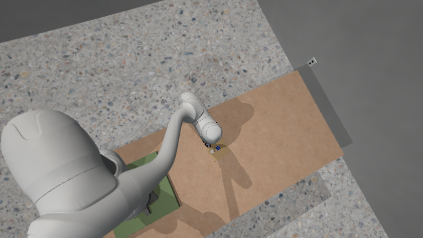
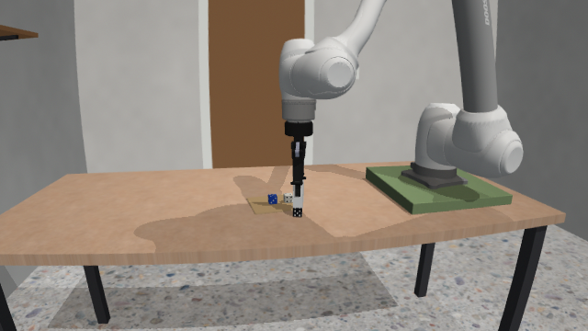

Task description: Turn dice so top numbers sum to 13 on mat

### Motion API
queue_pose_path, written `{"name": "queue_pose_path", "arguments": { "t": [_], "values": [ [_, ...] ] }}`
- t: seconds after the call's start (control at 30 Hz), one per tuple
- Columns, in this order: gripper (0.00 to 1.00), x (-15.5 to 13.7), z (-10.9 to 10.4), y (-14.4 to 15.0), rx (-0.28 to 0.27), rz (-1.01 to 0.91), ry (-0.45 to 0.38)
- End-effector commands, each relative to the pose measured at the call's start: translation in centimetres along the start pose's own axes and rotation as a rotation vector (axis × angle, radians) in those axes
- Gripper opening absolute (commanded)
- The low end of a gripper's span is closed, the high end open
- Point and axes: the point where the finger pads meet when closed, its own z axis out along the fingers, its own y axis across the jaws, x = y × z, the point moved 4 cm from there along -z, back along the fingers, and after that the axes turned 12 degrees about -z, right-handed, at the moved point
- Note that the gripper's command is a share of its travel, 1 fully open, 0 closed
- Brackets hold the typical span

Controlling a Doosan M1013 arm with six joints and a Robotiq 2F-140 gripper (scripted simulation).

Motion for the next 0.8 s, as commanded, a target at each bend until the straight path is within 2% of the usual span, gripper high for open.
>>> {"name": "queue_pose_path", "arguments": {
  "t": [0.0, 0.27, 0.77],
  "values": [
    [0.25, 0.0, 0.0, 0.0, 0.000, 0.000, 0.000],
    [0.25, 0.0, 0.3, 0.0, 0.000, 0.000, 0.000],
    [0.25, 0.0, 2.3, 0.0, 0.000, 0.000, 0.000]
  ]
}}
